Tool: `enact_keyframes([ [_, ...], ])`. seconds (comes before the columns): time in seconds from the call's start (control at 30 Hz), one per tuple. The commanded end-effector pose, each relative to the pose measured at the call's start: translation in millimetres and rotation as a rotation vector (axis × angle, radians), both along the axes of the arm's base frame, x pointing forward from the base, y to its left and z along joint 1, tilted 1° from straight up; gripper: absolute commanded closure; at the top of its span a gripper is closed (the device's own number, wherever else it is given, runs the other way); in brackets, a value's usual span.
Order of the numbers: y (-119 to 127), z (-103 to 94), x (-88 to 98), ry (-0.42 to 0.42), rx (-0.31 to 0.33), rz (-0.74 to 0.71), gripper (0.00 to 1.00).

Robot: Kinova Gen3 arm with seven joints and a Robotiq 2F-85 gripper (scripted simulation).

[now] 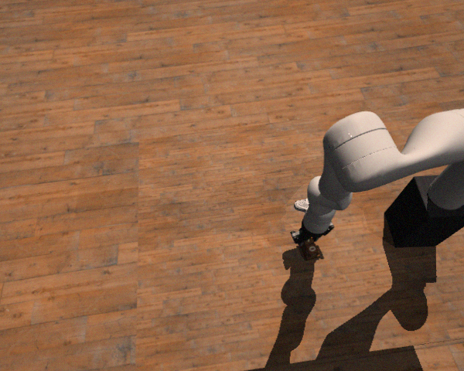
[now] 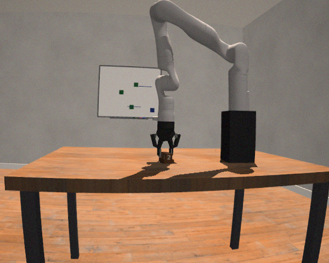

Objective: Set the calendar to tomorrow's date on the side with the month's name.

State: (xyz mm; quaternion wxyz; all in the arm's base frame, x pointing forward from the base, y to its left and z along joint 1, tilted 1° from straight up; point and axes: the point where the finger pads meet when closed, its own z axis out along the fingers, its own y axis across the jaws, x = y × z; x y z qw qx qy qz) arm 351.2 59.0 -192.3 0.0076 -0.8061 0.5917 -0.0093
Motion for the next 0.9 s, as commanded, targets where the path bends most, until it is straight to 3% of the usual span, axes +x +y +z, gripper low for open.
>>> enact_keyframes([
  [0.0,0.1,0.4,0.5,-0.001,0.000,0.000,0.52],
  [0.8,0.1,0.4,0.5,-0.001,0.000,0.000,0.52],
  [0.83,0.1,0.4,0.5,-0.001,0.000,0.000,0.72],
  [0.87,0.1,0.4,0.5,-0.001,0.000,0.000,0.72],
])
